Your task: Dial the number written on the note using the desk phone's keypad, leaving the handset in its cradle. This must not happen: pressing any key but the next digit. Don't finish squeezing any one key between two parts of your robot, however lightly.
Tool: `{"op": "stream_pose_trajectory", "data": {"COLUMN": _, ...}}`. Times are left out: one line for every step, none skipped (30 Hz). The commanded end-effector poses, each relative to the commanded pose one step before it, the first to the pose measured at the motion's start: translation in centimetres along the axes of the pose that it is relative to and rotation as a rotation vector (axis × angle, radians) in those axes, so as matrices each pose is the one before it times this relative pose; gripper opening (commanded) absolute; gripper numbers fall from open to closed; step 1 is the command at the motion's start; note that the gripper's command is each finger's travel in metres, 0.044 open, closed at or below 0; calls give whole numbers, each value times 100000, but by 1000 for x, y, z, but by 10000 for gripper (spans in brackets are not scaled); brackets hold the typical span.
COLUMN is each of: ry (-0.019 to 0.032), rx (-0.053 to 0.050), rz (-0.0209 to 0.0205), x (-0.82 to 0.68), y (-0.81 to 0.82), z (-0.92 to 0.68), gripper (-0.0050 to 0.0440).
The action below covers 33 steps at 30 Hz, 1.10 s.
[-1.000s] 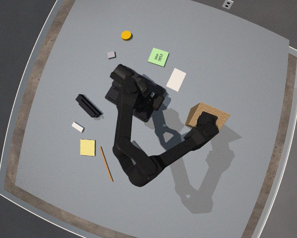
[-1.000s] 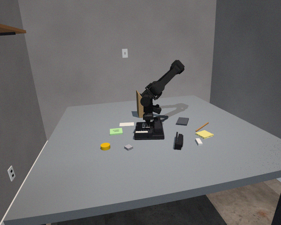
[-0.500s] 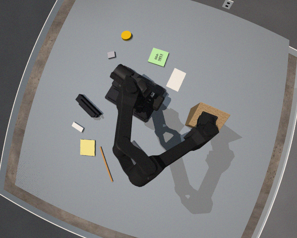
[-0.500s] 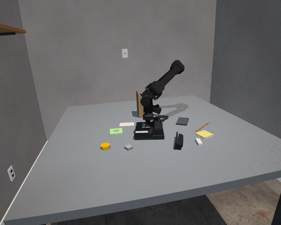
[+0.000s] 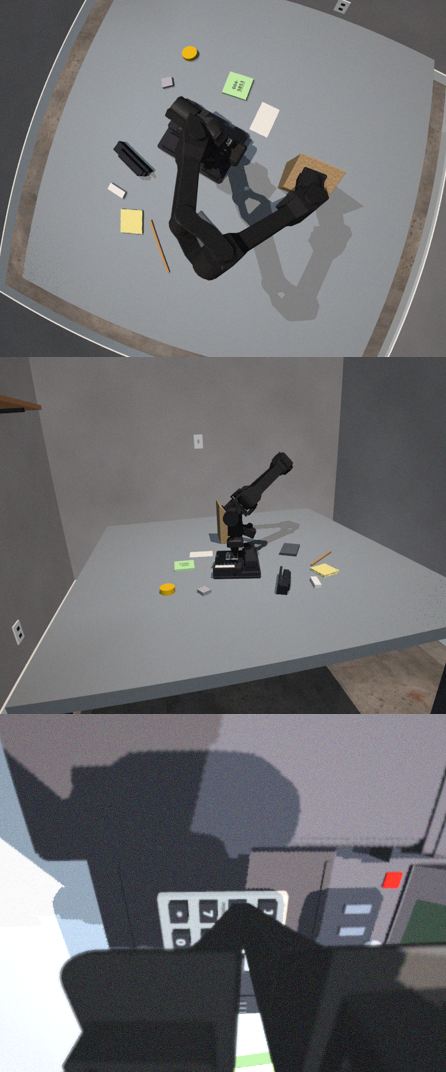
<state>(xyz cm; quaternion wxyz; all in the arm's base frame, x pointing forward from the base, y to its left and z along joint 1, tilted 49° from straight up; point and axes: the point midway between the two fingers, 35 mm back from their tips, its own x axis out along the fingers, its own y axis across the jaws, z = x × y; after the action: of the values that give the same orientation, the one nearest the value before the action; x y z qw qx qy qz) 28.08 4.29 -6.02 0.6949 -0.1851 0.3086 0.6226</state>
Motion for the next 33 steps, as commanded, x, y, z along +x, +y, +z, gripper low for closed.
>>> {"op": "stream_pose_trajectory", "data": {"ry": -480, "rx": 193, "rz": 498, "x": 214, "y": 126, "z": 79, "gripper": -50}}
{"op": "stream_pose_trajectory", "data": {"ry": 0, "rx": 0, "rz": 0, "x": -40, "y": 0, "z": 0, "gripper": -50}}
{"op": "stream_pose_trajectory", "data": {"ry": 0, "rx": 0, "rz": 0, "x": 0, "y": 0, "z": 0, "gripper": -50}}
{"op": "stream_pose_trajectory", "data": {"ry": 0, "rx": 0, "rz": 0, "x": 0, "y": 0, "z": 0, "gripper": -50}}
{"op": "stream_pose_trajectory", "data": {"ry": 0, "rx": 0, "rz": 0, "x": 0, "y": 0, "z": 0, "gripper": -50}}
{"op": "stream_pose_trajectory", "data": {"ry": 0, "rx": 0, "rz": 0, "x": 0, "y": 0, "z": 0, "gripper": -50}}
{"op": "stream_pose_trajectory", "data": {"ry": 0, "rx": 0, "rz": 0, "x": 0, "y": 0, "z": 0, "gripper": -50}}
{"op": "stream_pose_trajectory", "data": {"ry": 0, "rx": 0, "rz": 0, "x": 0, "y": 0, "z": 0, "gripper": -50}}
{"op": "stream_pose_trajectory", "data": {"ry": 0, "rx": 0, "rz": 0, "x": 0, "y": 0, "z": 0, "gripper": -50}}
{"op": "stream_pose_trajectory", "data": {"ry": 0, "rx": 0, "rz": 0, "x": 0, "y": 0, "z": 0, "gripper": -50}}
{"op": "stream_pose_trajectory", "data": {"ry": 0, "rx": 0, "rz": 0, "x": 0, "y": 0, "z": 0, "gripper": -50}}
{"op": "stream_pose_trajectory", "data": {"ry": 24, "rx": 4, "rz": -9, "x": -236, "y": -13, "z": -6, "gripper": -50}}
{"op": "stream_pose_trajectory", "data": {"ry": 38, "rx": 6, "rz": -14, "x": -521, "y": -21, "z": -10, "gripper": -50}}
{"op": "stream_pose_trajectory", "data": {"ry": 19, "rx": 4, "rz": -6, "x": -610, "y": -11, "z": -6, "gripper": -50}}
{"op": "stream_pose_trajectory", "data": {"ry": 0, "rx": 0, "rz": 0, "x": 0, "y": 0, "z": 0, "gripper": -50}}
{"op": "stream_pose_trajectory", "data": {"ry": 0, "rx": 0, "rz": 0, "x": 0, "y": 0, "z": 0, "gripper": -50}}
{"op": "stream_pose_trajectory", "data": {"ry": -13, "rx": -2, "rz": 5, "x": -750, "y": 7, "z": 3, "gripper": -50}}
{"op": "stream_pose_trajectory", "data": {"ry": -44, "rx": -8, "rz": 15, "x": -656, "y": 24, "z": 11, "gripper": -50}}
{"op": "stream_pose_trajectory", "data": {"ry": -23, "rx": -4, "rz": 8, "x": -237, "y": 13, "z": 6, "gripper": -50}}
{"op": "stream_pose_trajectory", "data": {"ry": 0, "rx": 0, "rz": 0, "x": 0, "y": 0, "z": 0, "gripper": -50}}
{"op": "stream_pose_trajectory", "data": {"ry": 0, "rx": 0, "rz": 0, "x": 0, "y": 0, "z": 0, "gripper": -50}}
{"op": "stream_pose_trajectory", "data": {"ry": 0, "rx": 0, "rz": 0, "x": 0, "y": 0, "z": 0, "gripper": -50}}
{"op": "stream_pose_trajectory", "data": {"ry": 0, "rx": 0, "rz": 0, "x": 0, "y": 0, "z": 0, "gripper": -50}}
{"op": "stream_pose_trajectory", "data": {"ry": -81, "rx": 104, "rz": -29, "x": 32, "y": 5, "z": -212, "gripper": -50}}
{"op": "stream_pose_trajectory", "data": {"ry": 101, "rx": -100, "rz": 21, "x": -36, "y": -19, "z": -615, "gripper": -50}}
{"op": "stream_pose_trajectory", "data": {"ry": 77, "rx": -104, "rz": 34, "x": -32, "y": -4, "z": -614, "gripper": -50}}
{"op": "stream_pose_trajectory", "data": {"ry": -96, "rx": 100, "rz": -26, "x": 36, "y": 16, "z": -210, "gripper": -50}}
{"op": "stream_pose_trajectory", "data": {"ry": 0, "rx": 0, "rz": 0, "x": 0, "y": 0, "z": 0, "gripper": -50}}
{"op": "stream_pose_trajectory", "data": {"ry": 0, "rx": 0, "rz": 0, "x": 0, "y": 0, "z": 0, "gripper": -50}}
{"op": "stream_pose_trajectory", "data": {"ry": 4, "rx": 1, "rz": -1, "x": 126, "y": -2, "z": -1, "gripper": -50}}
{"op": "stream_pose_trajectory", "data": {"ry": 5, "rx": 1, "rz": -1, "x": 376, "y": -3, "z": -1, "gripper": -50}}
{"op": "stream_pose_trajectory", "data": {"ry": 0, "rx": 0, "rz": 0, "x": 0, "y": 0, "z": 0, "gripper": -50}}
{"op": "stream_pose_trajectory", "data": {"ry": 0, "rx": 0, "rz": 0, "x": 0, "y": 0, "z": 0, "gripper": -50}}
